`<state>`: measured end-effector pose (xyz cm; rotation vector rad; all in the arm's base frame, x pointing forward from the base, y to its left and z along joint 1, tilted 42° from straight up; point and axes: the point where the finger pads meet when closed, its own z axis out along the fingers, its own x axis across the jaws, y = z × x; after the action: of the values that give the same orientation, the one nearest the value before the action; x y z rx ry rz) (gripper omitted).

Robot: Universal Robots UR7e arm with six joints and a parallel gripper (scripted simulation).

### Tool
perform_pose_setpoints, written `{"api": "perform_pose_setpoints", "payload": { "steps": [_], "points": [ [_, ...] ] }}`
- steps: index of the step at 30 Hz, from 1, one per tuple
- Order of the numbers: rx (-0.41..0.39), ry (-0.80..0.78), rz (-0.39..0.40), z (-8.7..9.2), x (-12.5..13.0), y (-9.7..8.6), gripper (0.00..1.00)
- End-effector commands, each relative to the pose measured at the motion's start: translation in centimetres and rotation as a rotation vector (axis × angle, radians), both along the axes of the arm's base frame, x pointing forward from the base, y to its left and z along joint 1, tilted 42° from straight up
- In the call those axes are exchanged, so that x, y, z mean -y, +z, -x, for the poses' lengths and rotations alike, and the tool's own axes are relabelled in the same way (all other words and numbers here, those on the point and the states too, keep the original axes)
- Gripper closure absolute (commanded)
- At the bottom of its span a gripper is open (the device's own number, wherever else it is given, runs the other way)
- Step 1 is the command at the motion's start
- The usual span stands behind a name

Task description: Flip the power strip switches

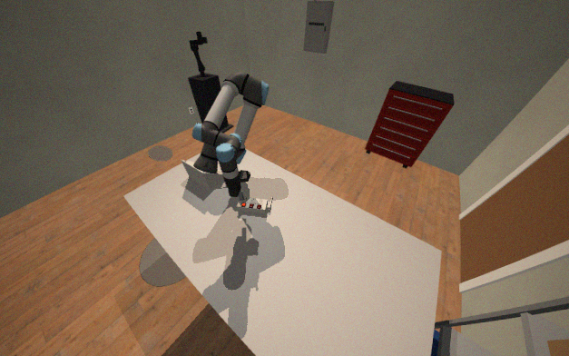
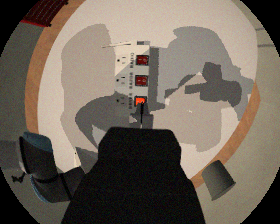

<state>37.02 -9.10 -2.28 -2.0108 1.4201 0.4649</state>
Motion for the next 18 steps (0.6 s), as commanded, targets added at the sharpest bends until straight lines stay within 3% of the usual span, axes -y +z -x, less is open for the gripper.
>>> {"api": "perform_pose_setpoints", "payload": {
  "steps": [1,18],
  "points": [
    [0.001,0.000,0.001,-0.02,0.05,0.01,1.00],
    [0.000,-0.001,0.001,-0.07,-0.32,-0.40,1.00]
  ]
}}
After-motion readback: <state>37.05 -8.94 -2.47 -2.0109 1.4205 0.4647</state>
